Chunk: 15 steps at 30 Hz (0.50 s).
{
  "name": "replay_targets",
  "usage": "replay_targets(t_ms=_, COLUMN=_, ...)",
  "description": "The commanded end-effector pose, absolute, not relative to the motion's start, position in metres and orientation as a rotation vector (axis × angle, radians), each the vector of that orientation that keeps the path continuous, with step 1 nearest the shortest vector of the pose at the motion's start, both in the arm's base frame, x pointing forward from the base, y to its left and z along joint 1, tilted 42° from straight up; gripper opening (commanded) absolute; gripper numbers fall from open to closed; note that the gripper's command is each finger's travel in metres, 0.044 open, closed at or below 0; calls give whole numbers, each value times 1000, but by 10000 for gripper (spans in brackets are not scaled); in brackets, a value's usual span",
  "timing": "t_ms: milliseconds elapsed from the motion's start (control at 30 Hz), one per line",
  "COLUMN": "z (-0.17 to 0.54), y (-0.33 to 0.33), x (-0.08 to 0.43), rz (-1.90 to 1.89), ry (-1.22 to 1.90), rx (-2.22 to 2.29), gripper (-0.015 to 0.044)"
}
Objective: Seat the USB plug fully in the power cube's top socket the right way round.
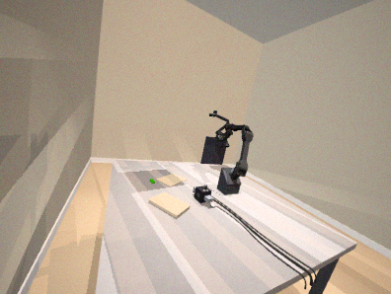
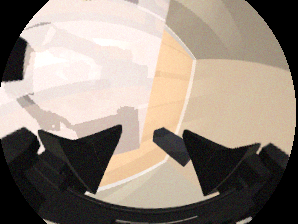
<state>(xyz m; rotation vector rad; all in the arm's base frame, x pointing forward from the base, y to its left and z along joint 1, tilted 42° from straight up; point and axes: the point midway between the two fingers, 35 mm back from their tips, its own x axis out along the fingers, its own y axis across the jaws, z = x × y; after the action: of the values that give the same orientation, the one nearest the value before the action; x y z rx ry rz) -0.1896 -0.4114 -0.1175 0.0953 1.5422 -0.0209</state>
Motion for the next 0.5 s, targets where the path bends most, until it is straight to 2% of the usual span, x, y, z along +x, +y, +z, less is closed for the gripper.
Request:
replay_targets(t_ms=0, z=-117, y=-412, x=-188, rz=-19, ry=1541, rx=93, gripper=426)
replay_targets(t_ms=200, z=-103, y=-417, x=-114, rz=16, ry=1462, rx=82, gripper=440)
replay_targets(t_ms=467, z=-56, y=-406, x=43, rz=277, ry=1326, rx=-155, gripper=440)
